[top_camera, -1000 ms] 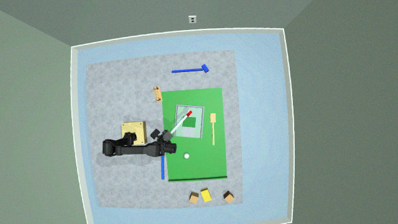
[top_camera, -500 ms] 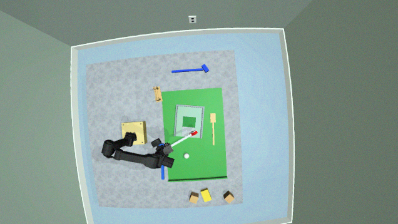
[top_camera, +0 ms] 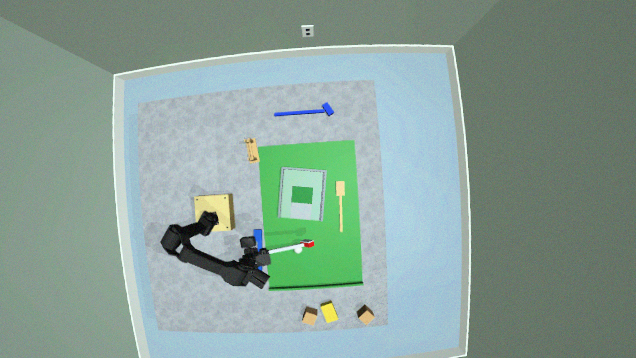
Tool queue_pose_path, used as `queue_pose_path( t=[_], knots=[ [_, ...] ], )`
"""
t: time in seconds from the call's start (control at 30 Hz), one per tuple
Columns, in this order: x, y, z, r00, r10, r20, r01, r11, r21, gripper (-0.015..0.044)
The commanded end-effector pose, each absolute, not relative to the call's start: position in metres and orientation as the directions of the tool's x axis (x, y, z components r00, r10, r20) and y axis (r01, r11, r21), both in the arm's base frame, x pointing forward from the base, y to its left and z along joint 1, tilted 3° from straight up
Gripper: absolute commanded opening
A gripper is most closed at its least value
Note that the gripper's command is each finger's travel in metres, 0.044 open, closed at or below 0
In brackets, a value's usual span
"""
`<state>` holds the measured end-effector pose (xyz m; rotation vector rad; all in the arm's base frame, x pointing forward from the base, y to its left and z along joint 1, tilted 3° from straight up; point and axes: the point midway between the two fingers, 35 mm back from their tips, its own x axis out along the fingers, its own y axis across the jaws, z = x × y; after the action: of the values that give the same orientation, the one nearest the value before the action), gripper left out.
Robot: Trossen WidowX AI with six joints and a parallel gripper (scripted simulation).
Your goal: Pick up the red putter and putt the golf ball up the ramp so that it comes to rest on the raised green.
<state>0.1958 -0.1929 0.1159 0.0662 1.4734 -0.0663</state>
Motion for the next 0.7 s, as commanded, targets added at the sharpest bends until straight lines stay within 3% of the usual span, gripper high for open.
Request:
queue_pose_path(
  t=[0.0, 0.27, 0.67],
  knots=[
    [0.181, -0.208, 0.119, 0.085, -0.018, -0.996, 0.177, 0.984, -0.003, 0.0],
    [0.151, -0.229, 0.121, 0.055, -0.022, -0.998, 0.326, 0.945, -0.003, 0.0],
    [0.152, -0.23, 0.092, 0.054, -0.022, -0.998, 0.33, 0.944, -0.003, 0.0]
  ],
)
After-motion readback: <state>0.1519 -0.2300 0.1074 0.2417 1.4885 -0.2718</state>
